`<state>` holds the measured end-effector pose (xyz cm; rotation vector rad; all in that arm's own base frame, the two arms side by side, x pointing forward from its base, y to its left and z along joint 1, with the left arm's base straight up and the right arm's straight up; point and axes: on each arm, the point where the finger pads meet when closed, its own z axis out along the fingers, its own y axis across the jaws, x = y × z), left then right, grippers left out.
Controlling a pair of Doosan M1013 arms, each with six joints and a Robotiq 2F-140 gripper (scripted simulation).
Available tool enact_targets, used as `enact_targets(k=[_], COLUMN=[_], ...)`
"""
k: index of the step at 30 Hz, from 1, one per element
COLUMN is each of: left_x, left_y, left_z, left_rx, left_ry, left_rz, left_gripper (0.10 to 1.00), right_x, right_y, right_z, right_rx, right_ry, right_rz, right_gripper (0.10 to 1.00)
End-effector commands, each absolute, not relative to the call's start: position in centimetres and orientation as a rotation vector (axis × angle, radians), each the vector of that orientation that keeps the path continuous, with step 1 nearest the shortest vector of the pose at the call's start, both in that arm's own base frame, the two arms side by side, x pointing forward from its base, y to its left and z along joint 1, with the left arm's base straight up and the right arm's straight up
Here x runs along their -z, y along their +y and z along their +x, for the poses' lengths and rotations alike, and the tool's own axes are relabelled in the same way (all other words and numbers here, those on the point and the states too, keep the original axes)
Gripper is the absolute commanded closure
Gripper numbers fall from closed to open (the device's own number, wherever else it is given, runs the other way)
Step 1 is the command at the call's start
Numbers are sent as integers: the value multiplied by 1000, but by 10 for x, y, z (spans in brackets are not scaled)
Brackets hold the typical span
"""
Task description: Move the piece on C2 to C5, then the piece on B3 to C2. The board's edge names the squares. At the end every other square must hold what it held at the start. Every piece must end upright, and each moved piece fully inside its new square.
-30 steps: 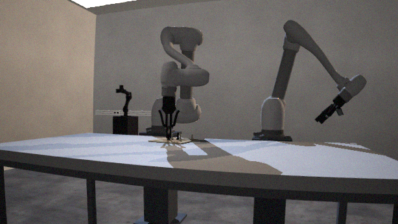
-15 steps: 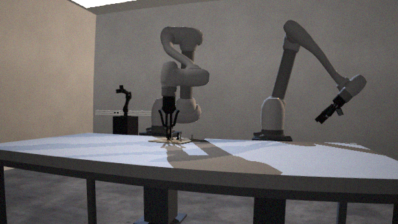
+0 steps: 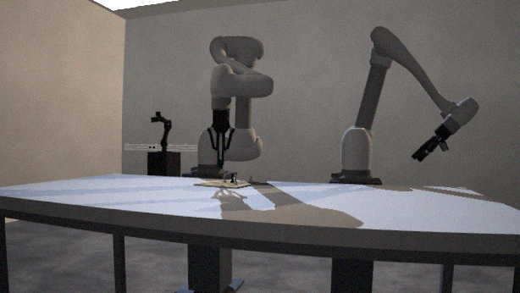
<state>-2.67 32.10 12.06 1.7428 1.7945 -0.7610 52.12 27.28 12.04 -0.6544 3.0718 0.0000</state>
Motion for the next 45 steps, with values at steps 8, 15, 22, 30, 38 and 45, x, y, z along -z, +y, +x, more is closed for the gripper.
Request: enact_targets(k=[8, 15, 22, 30, 38, 45], left_x=[-121, -121, -121, -121, -121, -121], left_y=[321, 321, 321, 321, 321, 321], left_z=[-27, -27, -27, -27, -27, -27], left_rx=[761, 761, 761, 761, 761, 761], left_ry=[1795, 1795, 1795, 1795, 1795, 1795], left_rz=[1744, 1744, 1744, 1744, 1744, 1744], left_gripper=[98, 98, 98, 98, 98, 98], right_x=[-149, -149, -150, -150, -149, -149], right_y=[273, 273, 303, 342, 381, 384], right_z=[522, 522, 529, 536, 540, 540], right_rx=[-1, -1, -1, 0, 0, 0], right_ry=[3072, 3072, 2957, 2742, 2463, 2440], right_rz=[-654, -654, -1057, -1531, -1948, -1977], right_gripper=[999, 999, 999, 999, 999, 999])
